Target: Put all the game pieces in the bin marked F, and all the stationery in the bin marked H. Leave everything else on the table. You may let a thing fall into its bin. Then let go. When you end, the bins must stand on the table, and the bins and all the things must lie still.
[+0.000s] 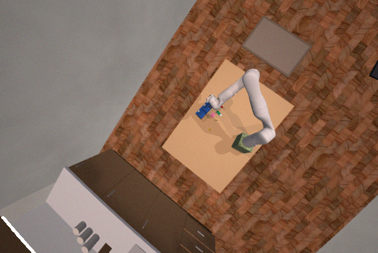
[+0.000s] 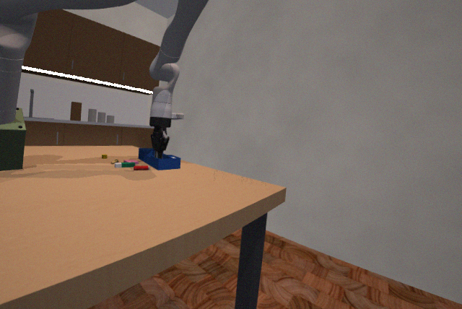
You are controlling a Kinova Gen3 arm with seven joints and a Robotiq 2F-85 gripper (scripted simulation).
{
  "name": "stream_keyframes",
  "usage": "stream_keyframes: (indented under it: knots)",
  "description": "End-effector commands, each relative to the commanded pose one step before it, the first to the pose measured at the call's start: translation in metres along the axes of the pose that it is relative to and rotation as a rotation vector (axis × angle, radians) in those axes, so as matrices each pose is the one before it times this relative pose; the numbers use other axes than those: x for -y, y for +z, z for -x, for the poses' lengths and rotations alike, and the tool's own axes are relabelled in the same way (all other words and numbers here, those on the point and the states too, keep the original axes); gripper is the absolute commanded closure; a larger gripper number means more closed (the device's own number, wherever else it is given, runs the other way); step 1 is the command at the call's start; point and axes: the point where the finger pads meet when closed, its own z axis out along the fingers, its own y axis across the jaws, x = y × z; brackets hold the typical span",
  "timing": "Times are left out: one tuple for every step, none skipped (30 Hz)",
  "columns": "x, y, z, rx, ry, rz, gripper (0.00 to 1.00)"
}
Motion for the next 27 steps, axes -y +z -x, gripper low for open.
stream_keyframes:
  knots:
    - [0.00160,-0.00572,0.00036,-0.00086,-0.00536,-0.00126,0.91]
    - [0.00094,-0.00114,-0.00005,-0.00038,0.00454,-0.00355,0.91]
    - [-0.00069,-0.00146,0.00024,0.00054,-0.00475,0.00253,0.91]
    - [-0.00042,-0.00138,0.00017,0.00030,-0.00176,0.00173,0.91]
    - [0.00003,-0.00135,-0.00001,-0.00004,-0.00006,-0.00002,0.91]
    - [0.00003,-0.00133,-0.00005,-0.00007,0.00075,-0.00016,0.91]
    - [0.00009,-0.00133,-0.00006,-0.00010,0.00068,-0.00036,0.91]
    - [-0.00001,-0.00133,-0.00001,-0.00001,-0.00031,0.00000,0.91]
    - [-0.00007,-0.00133,0.00002,0.00005,-0.00051,0.00020,0.91]
    - [-0.00006,-0.00133,0.00002,0.00005,0.00008,0.00013,0.91]
    - [-0.00002,-0.00133,0.00001,0.00002,0.00037,0.00000,0.91]
    - [0.00000,-0.00133,0.00000,0.00000,0.00008,-0.00003,0.91]
    - [-0.00001,-0.00133,0.00000,0.00000,-0.00020,0.00000,0.91]
    - [-0.00001,-0.00133,0.00000,0.00000,-0.00009,0.00002,0.91]
    - [-0.00001,-0.00133,0.00000,0.00000,0.00011,0.00001,0.91]
    - [-0.00001,-0.00133,0.00000,0.00000,0.00010,0.00001,0.91]
    - [0.00000,0.00000,0.00000,0.00000,0.00000,0.00000,0.91]
    - [0.00000,0.00000,0.00000,0.00000,0.00000,0.00000,0.91]
    - [0.00001,-0.00402,0.00006,0.00002,-0.00083,0.00008,0.91]
    - [0.00037,-0.00414,0.00018,-0.00016,-0.00123,-0.00008,0.91]
    - [-0.00001,-0.00399,0.00002,0.00000,-0.00001,-0.00002,0.91]
    - [0.00000,-0.00402,-0.00016,-0.00021,0.00032,-0.00008,0.91]
    - [0.00001,-0.00403,-0.00021,-0.00026,0.00039,-0.00010,0.91]
    - [0.00001,-0.00403,-0.00016,-0.00020,0.00030,-0.00009,0.91]
    - [0.00001,-0.00403,-0.00013,-0.00016,0.00025,-0.00009,0.91]
    - [0.00001,-0.00343,-0.00015,-0.00017,0.00027,-0.00009,0.91]
    - [-0.00029,0.00013,-0.00001,0.00028,0.00071,0.00008,0.91]
